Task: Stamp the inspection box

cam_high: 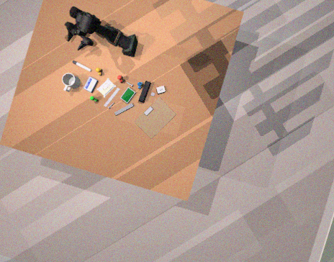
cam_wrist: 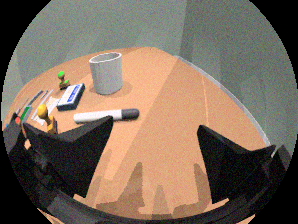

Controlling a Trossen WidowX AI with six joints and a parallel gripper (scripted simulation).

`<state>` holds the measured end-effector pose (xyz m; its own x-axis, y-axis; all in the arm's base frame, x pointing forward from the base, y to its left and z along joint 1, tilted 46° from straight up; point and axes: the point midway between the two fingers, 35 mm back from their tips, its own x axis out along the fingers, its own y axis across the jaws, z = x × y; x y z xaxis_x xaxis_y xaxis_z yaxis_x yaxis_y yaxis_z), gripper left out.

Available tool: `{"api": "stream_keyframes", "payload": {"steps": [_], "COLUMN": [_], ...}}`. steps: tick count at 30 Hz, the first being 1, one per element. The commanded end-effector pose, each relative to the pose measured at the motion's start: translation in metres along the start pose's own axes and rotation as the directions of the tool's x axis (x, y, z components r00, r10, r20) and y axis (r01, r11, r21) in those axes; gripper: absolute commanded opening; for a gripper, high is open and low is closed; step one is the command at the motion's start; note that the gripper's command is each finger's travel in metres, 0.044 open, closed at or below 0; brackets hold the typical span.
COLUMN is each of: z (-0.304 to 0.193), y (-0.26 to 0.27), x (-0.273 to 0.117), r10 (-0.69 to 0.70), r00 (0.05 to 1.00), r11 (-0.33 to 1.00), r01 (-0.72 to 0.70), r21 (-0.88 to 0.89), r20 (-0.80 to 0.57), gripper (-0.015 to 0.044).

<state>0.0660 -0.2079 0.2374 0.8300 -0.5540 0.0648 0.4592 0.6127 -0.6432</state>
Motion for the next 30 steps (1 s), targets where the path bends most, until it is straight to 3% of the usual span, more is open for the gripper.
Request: {"api": "stream_keyframes", "payload": {"steps": [1,7,19,30], "z": [0.0,0.009,0.04,0.082], "y": [0.0,-0.016,-0.03,0.006], "x": [0.0,0.025,0.113,0.193], "r10": [0.0,0.003,0.06,0.187], "r00": [1.0,0.999,0.995,0.982], "r11": [1.0,0.993,0.897,0.753], "r01": [0.0,-0.008,-0.09,-0.167], "r21": [0.002,0.115,0.433,0.637], "r20": [0.001,0.042,0.082,0.037], "gripper": [0.0374,0.0216,0.0213,0.0213]}}
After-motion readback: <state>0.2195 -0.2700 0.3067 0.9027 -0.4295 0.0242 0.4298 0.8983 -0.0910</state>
